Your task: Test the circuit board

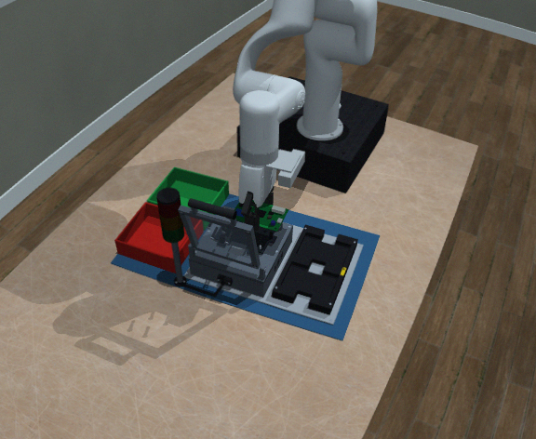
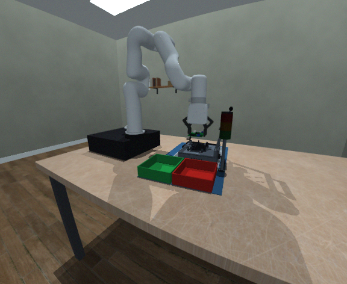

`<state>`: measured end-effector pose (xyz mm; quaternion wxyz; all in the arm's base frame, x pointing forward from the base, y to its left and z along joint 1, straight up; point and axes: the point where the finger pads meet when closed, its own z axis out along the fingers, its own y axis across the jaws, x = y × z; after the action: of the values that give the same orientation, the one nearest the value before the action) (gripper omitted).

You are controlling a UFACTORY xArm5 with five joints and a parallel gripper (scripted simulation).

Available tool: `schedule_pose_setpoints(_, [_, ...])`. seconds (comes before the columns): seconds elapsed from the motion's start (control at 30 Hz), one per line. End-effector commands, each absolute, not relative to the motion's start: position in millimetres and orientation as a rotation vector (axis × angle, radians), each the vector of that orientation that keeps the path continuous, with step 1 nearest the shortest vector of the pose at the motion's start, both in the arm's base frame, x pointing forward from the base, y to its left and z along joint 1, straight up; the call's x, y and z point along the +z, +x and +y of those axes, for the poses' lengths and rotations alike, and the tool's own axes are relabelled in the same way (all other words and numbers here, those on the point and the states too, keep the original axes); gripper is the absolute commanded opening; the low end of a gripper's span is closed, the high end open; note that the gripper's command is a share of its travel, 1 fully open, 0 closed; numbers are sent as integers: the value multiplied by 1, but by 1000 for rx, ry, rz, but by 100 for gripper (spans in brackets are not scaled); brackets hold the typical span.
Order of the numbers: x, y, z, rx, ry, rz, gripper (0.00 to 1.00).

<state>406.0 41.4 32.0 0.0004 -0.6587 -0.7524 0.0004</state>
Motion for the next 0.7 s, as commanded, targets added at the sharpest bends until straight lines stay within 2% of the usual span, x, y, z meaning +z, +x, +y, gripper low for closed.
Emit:
schedule_pose_setpoints(0.0, [34,413,30,-2,-2069,-2366,79])
schedule_pose_setpoints(0.67, [35,421,15,-2,-2069,-2366,79])
